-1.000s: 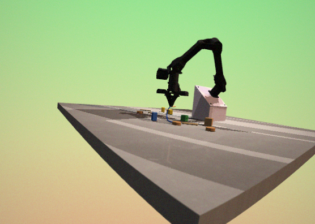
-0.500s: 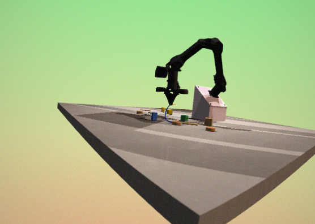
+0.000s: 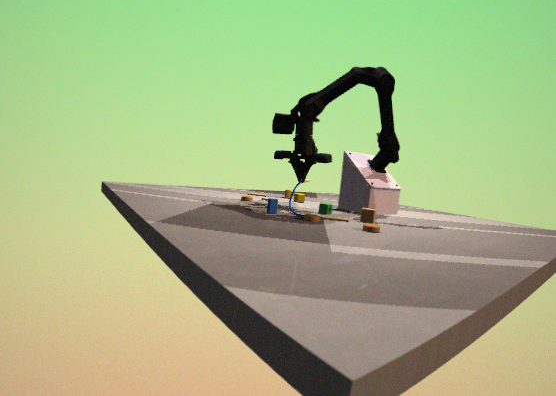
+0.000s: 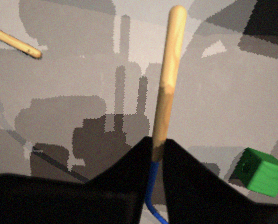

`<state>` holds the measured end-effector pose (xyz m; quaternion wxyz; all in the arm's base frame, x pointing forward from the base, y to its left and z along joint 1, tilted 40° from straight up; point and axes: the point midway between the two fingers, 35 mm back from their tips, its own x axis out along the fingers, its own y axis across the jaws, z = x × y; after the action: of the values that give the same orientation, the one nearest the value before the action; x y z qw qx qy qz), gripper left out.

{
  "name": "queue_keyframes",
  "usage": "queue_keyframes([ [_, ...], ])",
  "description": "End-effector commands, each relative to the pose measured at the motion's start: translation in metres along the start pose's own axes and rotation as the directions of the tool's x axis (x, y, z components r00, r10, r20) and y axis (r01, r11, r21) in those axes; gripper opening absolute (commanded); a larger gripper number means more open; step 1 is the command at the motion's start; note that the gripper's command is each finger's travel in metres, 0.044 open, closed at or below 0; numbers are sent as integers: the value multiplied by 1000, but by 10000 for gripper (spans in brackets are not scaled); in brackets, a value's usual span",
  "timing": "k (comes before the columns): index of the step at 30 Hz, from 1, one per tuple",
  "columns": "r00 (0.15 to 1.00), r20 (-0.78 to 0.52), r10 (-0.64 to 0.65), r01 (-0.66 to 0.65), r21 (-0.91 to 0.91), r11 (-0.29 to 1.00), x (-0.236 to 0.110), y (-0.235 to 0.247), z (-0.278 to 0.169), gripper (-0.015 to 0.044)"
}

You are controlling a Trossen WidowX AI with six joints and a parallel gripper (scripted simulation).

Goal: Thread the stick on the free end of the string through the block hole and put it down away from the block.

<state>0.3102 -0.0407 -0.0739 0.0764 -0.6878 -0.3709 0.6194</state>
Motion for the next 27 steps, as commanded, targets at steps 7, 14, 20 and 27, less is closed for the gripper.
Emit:
queue_keyframes([
  [7,999,35,1,-1,0,1000,-9,-3,-6,0],
  [14,998,57,1,-1,1,1000,-15,-6,-11,0],
  [20,997,76,1,-1,2,1000,-21,-8,-14,0],
  [27,995,98,0,-1,2,1000,-27,-11,-18,0],
])
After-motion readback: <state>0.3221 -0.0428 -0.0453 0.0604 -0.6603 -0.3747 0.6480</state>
